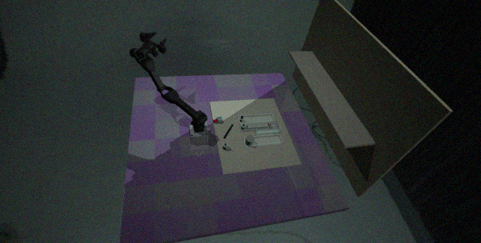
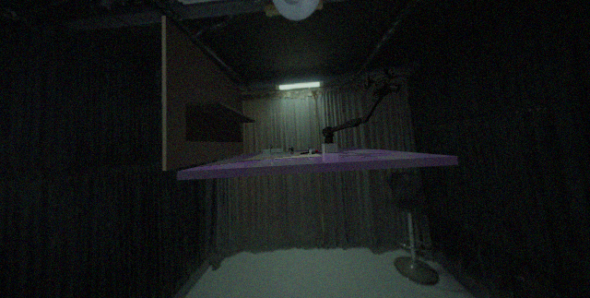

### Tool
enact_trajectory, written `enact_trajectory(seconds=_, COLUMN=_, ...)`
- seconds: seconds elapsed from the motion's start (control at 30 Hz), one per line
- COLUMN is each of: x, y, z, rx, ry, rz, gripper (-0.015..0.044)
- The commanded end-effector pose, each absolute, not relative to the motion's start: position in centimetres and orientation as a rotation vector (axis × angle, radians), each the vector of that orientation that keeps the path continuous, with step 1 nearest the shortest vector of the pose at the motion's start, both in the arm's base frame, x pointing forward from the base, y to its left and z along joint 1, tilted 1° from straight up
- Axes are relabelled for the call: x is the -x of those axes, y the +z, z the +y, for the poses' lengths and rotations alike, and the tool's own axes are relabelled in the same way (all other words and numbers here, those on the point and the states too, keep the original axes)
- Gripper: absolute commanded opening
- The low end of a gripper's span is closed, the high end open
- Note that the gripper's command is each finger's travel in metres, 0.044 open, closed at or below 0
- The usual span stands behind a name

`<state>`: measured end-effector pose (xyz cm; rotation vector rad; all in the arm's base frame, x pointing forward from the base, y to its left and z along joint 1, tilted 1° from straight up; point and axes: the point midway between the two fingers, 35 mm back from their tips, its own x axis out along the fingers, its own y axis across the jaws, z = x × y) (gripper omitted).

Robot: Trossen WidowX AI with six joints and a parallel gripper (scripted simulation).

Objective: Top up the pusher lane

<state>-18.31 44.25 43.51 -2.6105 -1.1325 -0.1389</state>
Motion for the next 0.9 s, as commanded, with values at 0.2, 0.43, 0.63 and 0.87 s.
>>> enact_trajectory(seconds=0.2, x=17.1, y=48.8, z=41.3, rx=2.371, ry=-0.195, rz=-1.126, gripper=0.044)
enact_trajectory(seconds=0.43, x=12.8, y=55.4, z=34.7, rx=2.093, ry=-0.184, rz=-1.02, gripper=0.044)
enact_trajectory(seconds=0.63, x=7.4, y=60.3, z=26.9, rx=1.817, ry=-0.179, rz=-0.881, gripper=0.044)
enact_trajectory(seconds=0.87, x=1.6, y=63.2, z=18.0, rx=1.563, ry=-0.218, rz=-0.745, gripper=0.044)
